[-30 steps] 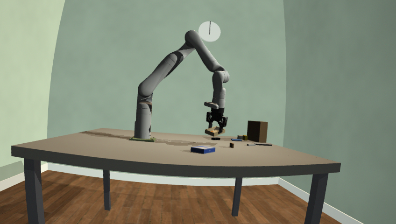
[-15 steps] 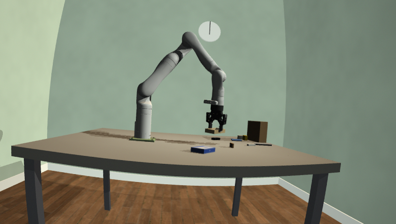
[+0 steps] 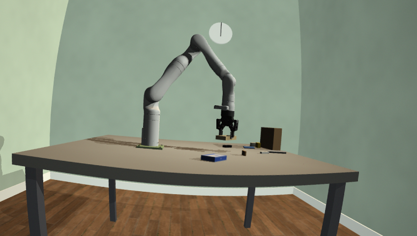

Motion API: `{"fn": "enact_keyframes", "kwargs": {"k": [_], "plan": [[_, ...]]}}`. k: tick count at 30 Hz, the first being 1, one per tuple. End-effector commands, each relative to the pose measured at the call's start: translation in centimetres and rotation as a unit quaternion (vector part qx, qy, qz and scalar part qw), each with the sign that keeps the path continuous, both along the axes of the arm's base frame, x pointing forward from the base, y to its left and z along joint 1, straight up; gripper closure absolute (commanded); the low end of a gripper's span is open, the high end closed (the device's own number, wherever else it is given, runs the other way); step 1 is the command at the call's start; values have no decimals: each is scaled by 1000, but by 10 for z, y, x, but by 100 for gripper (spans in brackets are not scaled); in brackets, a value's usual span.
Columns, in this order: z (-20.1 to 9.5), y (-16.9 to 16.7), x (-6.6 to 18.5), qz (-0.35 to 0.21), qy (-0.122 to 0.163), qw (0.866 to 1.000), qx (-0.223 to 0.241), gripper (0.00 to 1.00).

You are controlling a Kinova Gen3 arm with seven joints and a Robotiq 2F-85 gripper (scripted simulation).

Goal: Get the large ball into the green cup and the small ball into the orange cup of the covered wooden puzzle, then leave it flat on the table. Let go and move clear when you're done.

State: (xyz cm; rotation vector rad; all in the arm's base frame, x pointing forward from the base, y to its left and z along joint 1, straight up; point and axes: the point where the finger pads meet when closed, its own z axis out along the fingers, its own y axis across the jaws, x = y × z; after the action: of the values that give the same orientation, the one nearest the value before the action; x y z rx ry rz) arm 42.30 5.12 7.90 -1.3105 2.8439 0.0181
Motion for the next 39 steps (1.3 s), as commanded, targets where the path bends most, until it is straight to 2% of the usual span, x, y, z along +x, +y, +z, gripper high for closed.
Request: {"fn": "enact_keyframes", "kwargs": {"k": [1, 7, 9, 12, 27, 33, 39], "plan": [[1, -2, 1, -3, -1, 1000, -2, 26], [1, -2, 1, -3, 1, 1000, -2, 26], [1, -1, 1, -3, 14, 1000, -14, 26], [1, -1, 1, -3, 16, 1000, -17, 26], [1, -2, 0, -3, -7, 1000, -6, 26], [1, -2, 0, -3, -6, 1000, 5, 26], [1, -2, 1, -3, 8, 1000, -7, 26]]}}
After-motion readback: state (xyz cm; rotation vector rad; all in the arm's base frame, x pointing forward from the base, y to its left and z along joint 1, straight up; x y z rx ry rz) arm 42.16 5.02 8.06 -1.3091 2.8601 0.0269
